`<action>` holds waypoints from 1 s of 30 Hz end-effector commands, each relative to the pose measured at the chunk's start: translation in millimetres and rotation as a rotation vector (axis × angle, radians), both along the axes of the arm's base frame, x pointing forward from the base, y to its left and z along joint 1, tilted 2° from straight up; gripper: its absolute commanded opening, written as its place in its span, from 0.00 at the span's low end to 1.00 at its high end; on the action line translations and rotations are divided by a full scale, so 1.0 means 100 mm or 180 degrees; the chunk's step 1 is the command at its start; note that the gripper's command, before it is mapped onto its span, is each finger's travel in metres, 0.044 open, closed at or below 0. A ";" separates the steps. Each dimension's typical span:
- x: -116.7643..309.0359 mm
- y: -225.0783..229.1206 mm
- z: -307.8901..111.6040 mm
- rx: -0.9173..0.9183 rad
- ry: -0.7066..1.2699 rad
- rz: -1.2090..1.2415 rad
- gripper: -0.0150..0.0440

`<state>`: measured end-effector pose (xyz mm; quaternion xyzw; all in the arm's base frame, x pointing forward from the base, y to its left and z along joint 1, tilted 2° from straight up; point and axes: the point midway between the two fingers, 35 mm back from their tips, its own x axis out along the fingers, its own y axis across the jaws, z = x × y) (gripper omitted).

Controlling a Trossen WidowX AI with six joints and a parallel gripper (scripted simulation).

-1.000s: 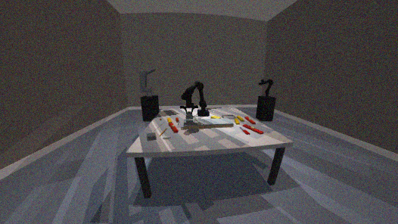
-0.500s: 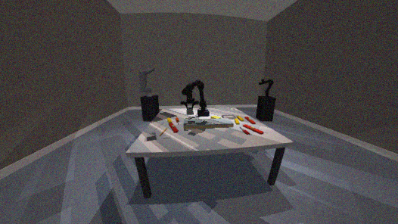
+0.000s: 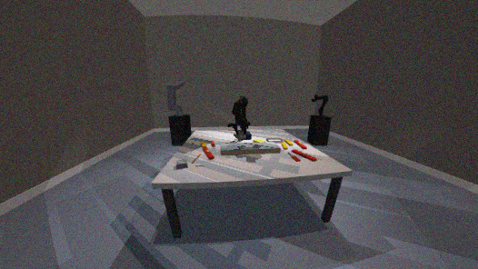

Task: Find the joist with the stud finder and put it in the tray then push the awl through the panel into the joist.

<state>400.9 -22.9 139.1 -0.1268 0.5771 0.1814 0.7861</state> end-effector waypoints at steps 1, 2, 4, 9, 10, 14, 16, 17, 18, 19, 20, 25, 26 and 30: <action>-0.02 0.25 0.04 -0.0009 -0.0045 0.0175 0.25; -0.02 0.32 0.03 -0.0009 -0.0046 0.0227 0.25; -0.04 0.46 0.03 -0.0009 -0.0048 0.0331 0.25; -0.10 0.80 0.02 -0.0009 -0.0054 0.0592 0.25; -0.12 0.86 0.02 -0.0009 -0.0055 0.0644 0.25; -0.19 1.13 0.01 -0.0008 -0.0060 0.0852 0.25; -0.24 1.26 0.00 -0.0008 -0.0062 0.0957 0.25; -0.26 1.32 0.00 -0.0008 -0.0063 0.1009 0.25; -0.29 1.38 0.00 -0.0008 -0.0065 0.1061 0.25; -0.31 1.45 0.00 -0.0007 -0.0066 0.1113 0.25; -0.34 1.51 -0.01 -0.0007 -0.0067 0.1165 0.25; -0.49 1.81 -0.02 -0.0005 -0.0073 0.1426 0.25; -0.53 1.87 -0.02 -0.0005 -0.0074 0.1478 0.25; -0.67 2.10 -0.03 -0.0003 -0.0079 0.1686 0.25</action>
